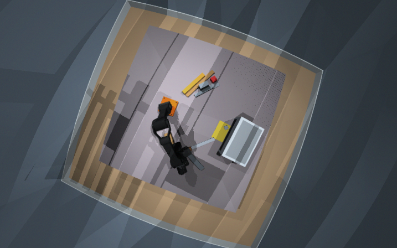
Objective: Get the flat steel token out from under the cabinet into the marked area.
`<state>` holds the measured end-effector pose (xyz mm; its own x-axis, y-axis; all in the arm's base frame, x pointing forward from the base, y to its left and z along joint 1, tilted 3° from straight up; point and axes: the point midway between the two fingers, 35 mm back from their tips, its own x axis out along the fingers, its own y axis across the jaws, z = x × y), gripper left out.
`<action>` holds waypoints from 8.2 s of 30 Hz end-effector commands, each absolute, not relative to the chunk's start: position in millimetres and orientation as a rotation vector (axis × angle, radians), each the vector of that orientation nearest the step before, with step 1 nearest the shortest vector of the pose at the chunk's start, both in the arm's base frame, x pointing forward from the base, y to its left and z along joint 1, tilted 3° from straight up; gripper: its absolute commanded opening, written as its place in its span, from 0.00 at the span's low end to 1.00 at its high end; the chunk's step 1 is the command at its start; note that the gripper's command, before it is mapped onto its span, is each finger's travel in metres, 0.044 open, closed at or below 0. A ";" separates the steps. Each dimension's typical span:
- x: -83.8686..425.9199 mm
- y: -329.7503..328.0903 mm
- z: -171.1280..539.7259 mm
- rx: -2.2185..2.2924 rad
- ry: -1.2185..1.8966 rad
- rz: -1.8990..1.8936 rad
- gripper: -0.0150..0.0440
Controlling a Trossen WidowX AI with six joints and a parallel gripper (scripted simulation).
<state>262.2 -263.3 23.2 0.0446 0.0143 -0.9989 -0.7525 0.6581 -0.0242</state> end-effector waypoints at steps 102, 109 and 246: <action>366.0 -147.0 31.8 -0.668 1.401 0.671 0.25; 375.3 -136.8 32.8 -0.668 1.400 0.672 0.25; 309.2 -177.8 49.9 -0.667 1.407 0.669 0.25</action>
